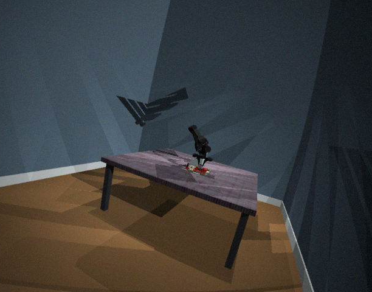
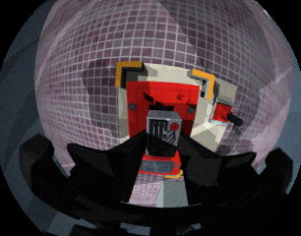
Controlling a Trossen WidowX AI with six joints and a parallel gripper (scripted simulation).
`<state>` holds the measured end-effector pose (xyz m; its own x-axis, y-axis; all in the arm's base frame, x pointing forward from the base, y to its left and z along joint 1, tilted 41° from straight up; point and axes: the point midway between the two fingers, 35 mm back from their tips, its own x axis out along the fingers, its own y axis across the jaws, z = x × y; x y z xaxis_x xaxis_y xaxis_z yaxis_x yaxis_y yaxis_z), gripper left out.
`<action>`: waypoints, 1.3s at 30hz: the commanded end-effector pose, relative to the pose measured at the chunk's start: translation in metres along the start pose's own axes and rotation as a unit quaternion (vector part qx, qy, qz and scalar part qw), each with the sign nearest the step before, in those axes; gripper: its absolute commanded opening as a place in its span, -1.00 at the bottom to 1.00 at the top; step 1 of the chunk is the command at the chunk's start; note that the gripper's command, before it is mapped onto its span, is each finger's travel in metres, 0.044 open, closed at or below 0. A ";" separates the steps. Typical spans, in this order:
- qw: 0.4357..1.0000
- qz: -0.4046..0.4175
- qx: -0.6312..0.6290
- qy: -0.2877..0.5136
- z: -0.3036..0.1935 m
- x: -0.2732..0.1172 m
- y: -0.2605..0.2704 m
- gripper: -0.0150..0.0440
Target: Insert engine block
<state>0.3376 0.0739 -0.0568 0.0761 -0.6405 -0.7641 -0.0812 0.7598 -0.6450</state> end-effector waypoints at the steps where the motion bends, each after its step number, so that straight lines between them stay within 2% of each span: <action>1: 1.000 0.002 -0.007 -0.001 0.000 -0.002 0.003 0.05; 39: 1.000 0.002 -0.002 -0.001 0.000 0.000 0.002 0.05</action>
<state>0.3374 0.0749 -0.0580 0.0781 -0.6397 -0.7646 -0.0815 0.7603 -0.6444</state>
